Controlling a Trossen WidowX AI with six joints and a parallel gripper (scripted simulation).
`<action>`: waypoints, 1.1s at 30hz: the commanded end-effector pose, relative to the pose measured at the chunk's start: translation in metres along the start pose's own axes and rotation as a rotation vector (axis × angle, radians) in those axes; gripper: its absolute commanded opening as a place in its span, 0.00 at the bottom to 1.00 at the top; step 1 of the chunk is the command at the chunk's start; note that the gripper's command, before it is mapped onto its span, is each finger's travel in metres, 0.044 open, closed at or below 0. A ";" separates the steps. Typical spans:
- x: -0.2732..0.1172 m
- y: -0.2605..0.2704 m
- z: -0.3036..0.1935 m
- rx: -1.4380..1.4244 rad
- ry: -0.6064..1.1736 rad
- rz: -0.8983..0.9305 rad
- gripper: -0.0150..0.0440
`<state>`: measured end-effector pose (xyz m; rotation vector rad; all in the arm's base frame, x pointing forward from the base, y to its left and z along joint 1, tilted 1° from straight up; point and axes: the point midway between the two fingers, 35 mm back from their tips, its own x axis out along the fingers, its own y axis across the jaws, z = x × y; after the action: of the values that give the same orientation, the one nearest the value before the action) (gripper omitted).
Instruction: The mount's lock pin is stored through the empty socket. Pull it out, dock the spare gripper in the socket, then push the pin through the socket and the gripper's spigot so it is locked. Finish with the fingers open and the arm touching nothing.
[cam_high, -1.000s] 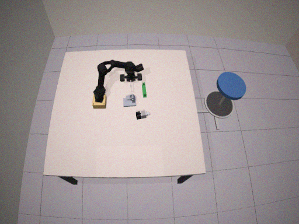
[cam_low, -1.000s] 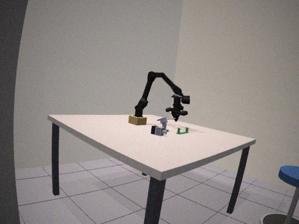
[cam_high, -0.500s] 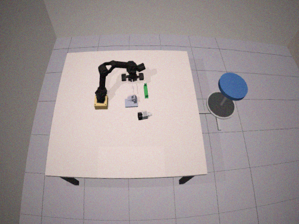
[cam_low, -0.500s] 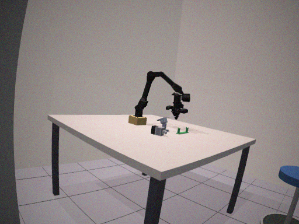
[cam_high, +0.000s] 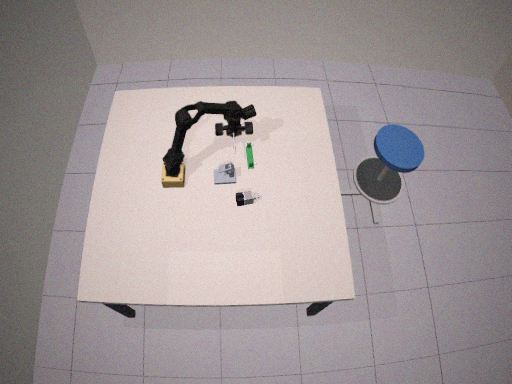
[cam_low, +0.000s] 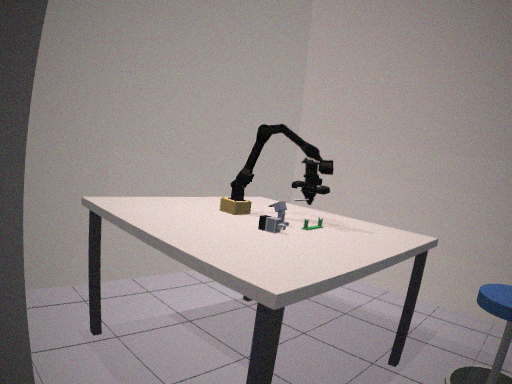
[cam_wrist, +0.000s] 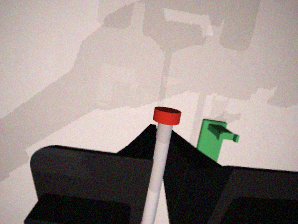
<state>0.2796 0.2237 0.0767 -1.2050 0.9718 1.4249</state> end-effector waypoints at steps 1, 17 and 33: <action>-0.001 -0.011 0.004 -0.004 0.000 0.000 0.25; -0.002 -0.056 0.021 -0.002 -0.001 -0.003 0.25; 0.006 -0.081 0.027 -0.002 -0.002 -0.006 0.25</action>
<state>0.3532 0.2658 0.0809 -1.2034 0.9697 1.4183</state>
